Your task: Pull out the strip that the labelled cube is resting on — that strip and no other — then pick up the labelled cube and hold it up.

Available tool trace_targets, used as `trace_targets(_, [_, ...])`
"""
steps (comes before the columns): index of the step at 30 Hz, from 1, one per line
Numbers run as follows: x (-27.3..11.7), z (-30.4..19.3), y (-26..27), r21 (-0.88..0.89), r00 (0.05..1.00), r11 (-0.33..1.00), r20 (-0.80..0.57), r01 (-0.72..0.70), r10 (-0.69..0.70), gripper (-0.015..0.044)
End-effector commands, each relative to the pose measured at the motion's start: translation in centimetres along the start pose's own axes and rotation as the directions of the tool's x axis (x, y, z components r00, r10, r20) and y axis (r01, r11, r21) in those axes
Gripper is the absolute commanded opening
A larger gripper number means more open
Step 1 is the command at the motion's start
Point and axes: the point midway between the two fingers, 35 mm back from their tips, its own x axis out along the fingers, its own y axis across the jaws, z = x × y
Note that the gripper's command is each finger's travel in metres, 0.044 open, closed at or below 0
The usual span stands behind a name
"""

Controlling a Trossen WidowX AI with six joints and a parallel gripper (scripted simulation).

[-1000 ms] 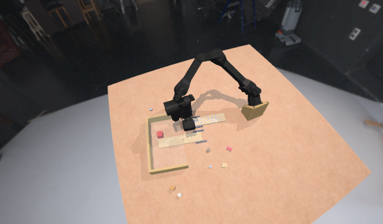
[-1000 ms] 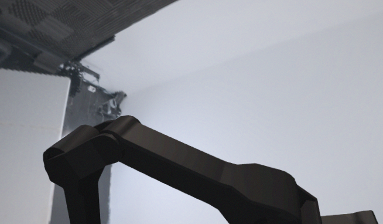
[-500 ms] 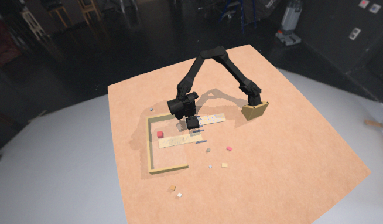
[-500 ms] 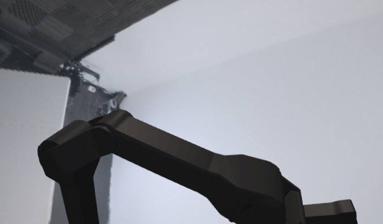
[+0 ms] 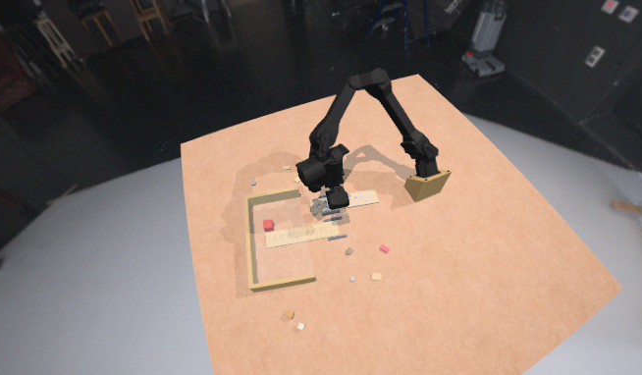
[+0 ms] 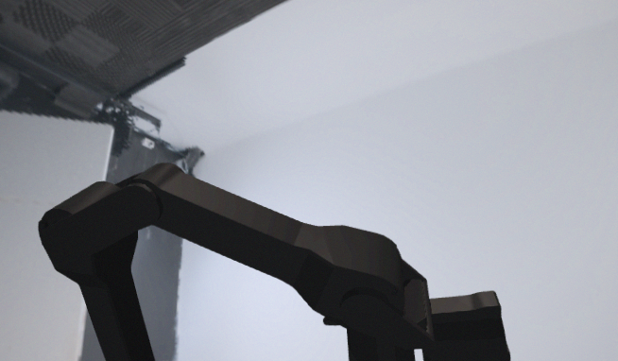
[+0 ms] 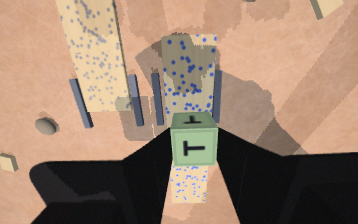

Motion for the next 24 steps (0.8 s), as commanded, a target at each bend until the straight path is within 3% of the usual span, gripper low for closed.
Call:
trace_targets(1, [-0.2,-1.5,0.2,0.0,1.0,1.0,0.001,-0.006,0.006,0.0])
trace_targets(7, [-0.1,-3.6,0.2,0.0,1.0,1.0,0.0,-0.005,0.005,0.0])
trace_targets(16, [-3.6,-3.7,0.2,-0.001,1.0,1.0,-0.001,-0.007,0.007,0.0])
trace_targets(24, [-3.7,-3.7,0.2,-0.001,1.0,1.0,-0.001,-0.007,0.007,0.0])
